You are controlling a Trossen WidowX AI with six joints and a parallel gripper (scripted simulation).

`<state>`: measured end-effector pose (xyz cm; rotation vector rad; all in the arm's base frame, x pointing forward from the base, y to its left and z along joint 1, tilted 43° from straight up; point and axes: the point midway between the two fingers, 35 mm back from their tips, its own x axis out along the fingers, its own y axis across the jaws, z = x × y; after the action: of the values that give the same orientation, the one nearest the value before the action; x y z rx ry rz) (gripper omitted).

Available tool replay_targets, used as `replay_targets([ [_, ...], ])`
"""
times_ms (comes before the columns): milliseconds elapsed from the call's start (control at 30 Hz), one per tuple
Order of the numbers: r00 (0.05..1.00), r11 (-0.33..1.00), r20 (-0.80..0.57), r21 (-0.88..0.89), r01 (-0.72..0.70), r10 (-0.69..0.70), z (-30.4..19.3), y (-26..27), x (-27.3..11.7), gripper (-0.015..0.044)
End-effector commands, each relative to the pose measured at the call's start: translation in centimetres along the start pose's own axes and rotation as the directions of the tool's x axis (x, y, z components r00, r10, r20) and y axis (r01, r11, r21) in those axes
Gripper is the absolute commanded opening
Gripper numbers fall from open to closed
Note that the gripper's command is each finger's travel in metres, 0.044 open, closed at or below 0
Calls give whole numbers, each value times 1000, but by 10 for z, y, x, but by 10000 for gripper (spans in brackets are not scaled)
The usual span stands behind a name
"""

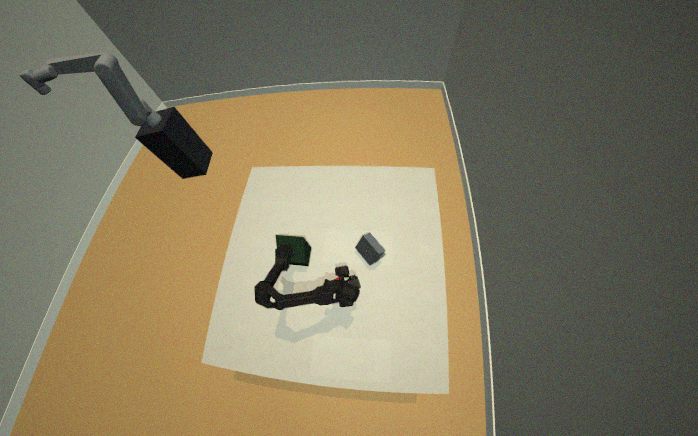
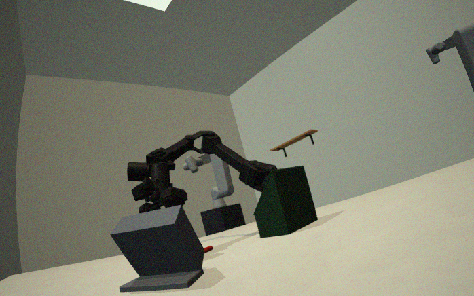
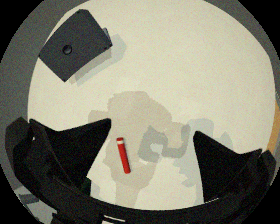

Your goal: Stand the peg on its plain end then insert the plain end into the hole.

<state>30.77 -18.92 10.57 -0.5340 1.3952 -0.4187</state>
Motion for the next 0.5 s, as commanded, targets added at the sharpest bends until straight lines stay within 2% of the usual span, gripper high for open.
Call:
replay_targets([
  [0, 993, 996, -114, -94, 1, -12, -18, 28, 3, 440],
  [267, 958, 957, -267, -290, 24, -105, -49, 63, -3, 440],
  [467, 954, 951, -277, -308, 27, -117, -51, 65, -4, 440],
])
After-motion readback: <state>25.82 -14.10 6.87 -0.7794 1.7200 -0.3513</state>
